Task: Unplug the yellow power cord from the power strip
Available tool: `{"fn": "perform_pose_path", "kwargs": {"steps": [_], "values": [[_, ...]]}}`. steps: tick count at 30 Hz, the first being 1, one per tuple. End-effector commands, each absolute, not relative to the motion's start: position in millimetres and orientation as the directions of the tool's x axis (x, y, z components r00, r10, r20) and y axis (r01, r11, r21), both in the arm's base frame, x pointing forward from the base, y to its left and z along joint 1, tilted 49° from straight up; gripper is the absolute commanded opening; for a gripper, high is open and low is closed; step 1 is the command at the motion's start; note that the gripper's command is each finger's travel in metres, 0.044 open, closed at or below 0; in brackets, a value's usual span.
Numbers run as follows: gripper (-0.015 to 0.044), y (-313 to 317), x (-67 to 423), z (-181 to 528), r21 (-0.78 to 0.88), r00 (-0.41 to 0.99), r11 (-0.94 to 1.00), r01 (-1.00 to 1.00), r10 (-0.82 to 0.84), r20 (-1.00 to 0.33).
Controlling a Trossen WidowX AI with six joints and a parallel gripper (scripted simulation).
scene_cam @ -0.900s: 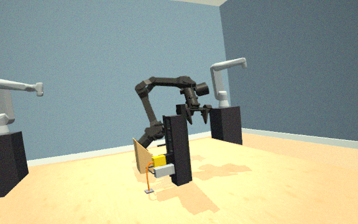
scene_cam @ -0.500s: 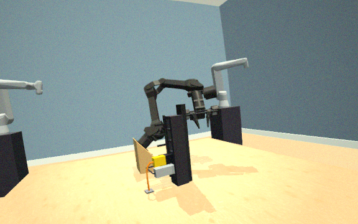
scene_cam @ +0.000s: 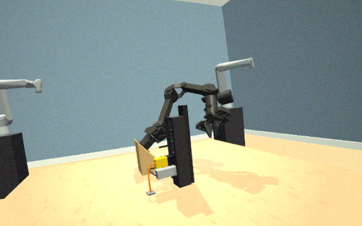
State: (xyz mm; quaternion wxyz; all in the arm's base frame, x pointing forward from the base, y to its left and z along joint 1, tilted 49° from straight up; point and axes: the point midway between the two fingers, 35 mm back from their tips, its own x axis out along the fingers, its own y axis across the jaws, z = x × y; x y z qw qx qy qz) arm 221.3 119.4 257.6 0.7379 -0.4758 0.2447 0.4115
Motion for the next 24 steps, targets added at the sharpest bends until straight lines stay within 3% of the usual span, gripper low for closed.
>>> {"fn": "perform_pose_path", "kwargs": {"steps": [1, 7, 13, 20, 24], "values": [[0.016, 108.0, 258.4, 245.3, -0.322, 0.527, 0.5, -0.804, 0.345, -0.777], [0.016, 82.3, 302.1, 221.2, -0.066, 0.5, 0.794, -0.605, 0.314, -0.807], [0.016, 47.9, 340.5, 187.6, 0.171, 0.462, 0.945, -0.278, 0.287, -0.839], [0.016, -8.9, 376.7, 134.6, 0.394, 0.412, 0.887, 0.241, 0.274, -0.869], [0.016, -31.3, 378.4, 110.7, 0.432, 0.372, 0.802, 0.413, 0.285, -0.884]]}}
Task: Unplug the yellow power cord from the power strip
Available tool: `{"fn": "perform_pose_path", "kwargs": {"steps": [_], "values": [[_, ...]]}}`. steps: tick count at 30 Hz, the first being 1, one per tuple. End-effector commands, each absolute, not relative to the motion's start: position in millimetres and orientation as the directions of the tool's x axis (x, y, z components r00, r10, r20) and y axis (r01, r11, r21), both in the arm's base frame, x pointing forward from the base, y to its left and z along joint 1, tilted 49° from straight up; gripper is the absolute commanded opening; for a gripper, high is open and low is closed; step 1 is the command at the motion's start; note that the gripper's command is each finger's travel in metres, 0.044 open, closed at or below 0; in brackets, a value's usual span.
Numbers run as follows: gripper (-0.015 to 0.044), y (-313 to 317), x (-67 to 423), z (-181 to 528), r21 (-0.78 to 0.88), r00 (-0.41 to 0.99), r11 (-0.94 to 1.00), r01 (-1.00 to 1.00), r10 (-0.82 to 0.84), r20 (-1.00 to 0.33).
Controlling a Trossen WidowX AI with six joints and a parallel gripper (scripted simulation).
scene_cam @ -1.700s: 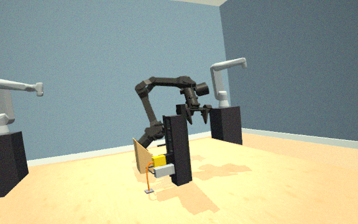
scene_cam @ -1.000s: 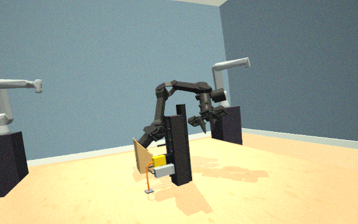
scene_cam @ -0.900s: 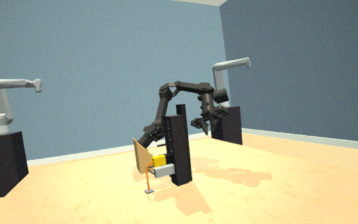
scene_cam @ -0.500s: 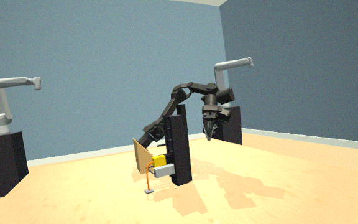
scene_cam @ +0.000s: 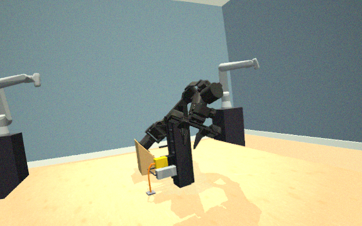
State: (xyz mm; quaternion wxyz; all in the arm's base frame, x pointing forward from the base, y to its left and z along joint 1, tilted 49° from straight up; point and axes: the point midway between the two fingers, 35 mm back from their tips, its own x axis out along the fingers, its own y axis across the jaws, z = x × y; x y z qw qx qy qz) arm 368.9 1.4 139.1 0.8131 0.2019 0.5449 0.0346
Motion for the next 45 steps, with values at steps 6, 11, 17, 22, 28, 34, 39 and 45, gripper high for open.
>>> {"fn": "perform_pose_path", "kwargs": {"steps": [6, 11, 17, 22, 28, 34, 39, 45], "values": [[0.016, -59.0, 340.4, 51.6, 0.42, 0.184, 0.54, 0.73, 0.436, -0.881], [0.016, -60.0, 291.1, 11.9, 0.234, 0.049, 0.192, 0.953, 0.666, -0.744], [0.016, -58.5, 274.6, 3.4, 0.117, 0.036, 0.056, 0.992, 0.748, -0.662], [0.016, -58.5, 274.6, 3.4, 0.117, 0.036, 0.056, 0.992, 0.748, -0.662], [0.016, -58.4, 275.4, 3.5, 0.118, 0.036, 0.056, 0.991, 0.749, -0.662], [0.016, -54.1, 274.8, 8.5, 0.117, 0.036, 0.056, 0.992, 0.749, -0.662], [0.016, -48.7, 273.9, 14.7, 0.117, 0.036, 0.056, 0.992, 0.749, -0.662], [0.016, -42.2, 272.5, 21.9, 0.117, 0.036, 0.056, 0.992, 0.749, -0.661]]}}
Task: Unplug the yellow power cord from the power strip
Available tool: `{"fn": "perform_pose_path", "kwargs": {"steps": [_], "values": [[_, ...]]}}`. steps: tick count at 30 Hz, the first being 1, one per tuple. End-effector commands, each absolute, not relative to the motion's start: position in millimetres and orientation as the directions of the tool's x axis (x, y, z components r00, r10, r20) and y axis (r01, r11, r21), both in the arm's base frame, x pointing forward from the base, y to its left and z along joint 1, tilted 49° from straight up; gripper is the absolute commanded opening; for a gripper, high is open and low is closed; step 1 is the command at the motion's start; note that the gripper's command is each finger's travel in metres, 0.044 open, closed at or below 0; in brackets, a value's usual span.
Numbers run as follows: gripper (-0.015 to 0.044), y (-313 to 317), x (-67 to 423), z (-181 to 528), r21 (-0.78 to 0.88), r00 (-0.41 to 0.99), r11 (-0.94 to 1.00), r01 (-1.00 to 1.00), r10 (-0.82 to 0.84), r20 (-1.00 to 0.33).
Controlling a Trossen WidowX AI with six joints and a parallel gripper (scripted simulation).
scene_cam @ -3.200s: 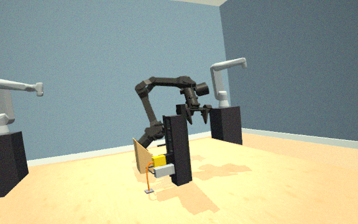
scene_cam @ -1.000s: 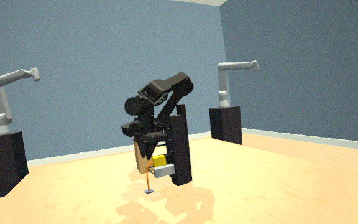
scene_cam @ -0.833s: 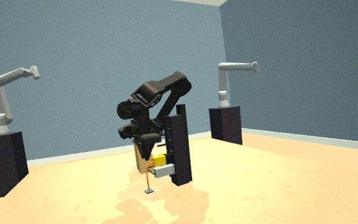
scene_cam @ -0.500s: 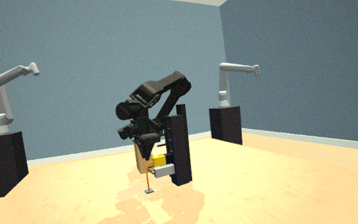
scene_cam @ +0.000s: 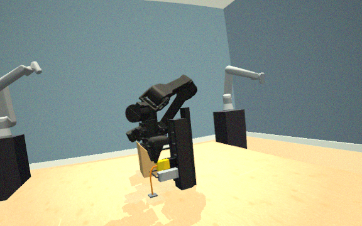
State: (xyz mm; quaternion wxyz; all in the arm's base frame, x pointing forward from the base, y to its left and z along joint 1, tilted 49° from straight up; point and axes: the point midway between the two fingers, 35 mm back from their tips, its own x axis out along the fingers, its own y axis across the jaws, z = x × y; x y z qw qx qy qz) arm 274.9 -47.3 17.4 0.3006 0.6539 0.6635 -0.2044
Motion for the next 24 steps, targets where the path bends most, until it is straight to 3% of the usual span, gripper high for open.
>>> {"fn": "perform_pose_path", "kwargs": {"steps": [1, 24], "values": [[0.016, -41.1, 272.2, 23.1, 0.117, 0.036, 0.056, 0.992, 0.749, -0.661], [0.016, -22.9, 270.0, 25.2, 0.117, 0.036, 0.056, 0.992, 0.751, -0.66]]}}
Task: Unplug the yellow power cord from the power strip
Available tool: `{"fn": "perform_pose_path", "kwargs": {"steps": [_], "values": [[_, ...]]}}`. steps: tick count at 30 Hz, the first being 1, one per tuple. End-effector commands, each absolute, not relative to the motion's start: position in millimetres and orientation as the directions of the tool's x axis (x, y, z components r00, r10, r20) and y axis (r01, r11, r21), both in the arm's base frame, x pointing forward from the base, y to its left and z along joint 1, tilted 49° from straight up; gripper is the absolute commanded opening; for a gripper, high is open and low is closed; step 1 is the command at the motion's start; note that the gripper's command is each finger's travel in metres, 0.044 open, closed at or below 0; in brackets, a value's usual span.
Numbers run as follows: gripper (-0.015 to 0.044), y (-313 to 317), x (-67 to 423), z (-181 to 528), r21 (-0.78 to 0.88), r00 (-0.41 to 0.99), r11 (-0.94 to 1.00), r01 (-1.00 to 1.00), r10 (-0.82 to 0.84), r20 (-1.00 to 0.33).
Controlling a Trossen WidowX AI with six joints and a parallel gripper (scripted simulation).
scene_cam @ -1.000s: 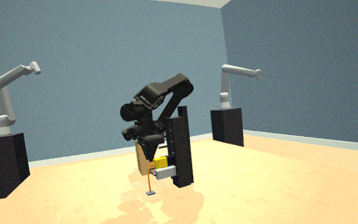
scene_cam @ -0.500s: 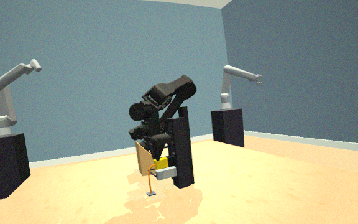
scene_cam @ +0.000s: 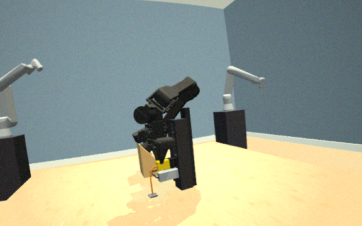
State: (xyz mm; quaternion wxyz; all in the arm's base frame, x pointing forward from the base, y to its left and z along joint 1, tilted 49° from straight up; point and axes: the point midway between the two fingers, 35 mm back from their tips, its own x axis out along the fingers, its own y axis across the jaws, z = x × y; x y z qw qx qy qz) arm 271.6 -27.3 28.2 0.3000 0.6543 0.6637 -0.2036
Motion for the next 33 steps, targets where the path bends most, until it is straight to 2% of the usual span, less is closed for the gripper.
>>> {"fn": "perform_pose_path", "kwargs": {"steps": [1, 4, 8, 16, 33], "values": [[0.016, -22.7, 270.0, 25.1, 0.117, 0.036, 0.056, 0.992, 0.751, -0.66], [0.016, -22.7, 270.0, 25.1, 0.117, 0.036, 0.056, 0.992, 0.751, -0.66], [0.0055, -24.8, 271.3, 26.4, 0.121, 0.035, 0.062, 0.991, 0.747, -0.664], [0.0002, -24.8, 271.3, 26.4, 0.121, 0.035, 0.062, 0.991, 0.747, -0.664], [0.0, -40.8, 276.2, 10.8, 0.12, 0.036, 0.06, 0.991, 0.746, -0.665]]}}
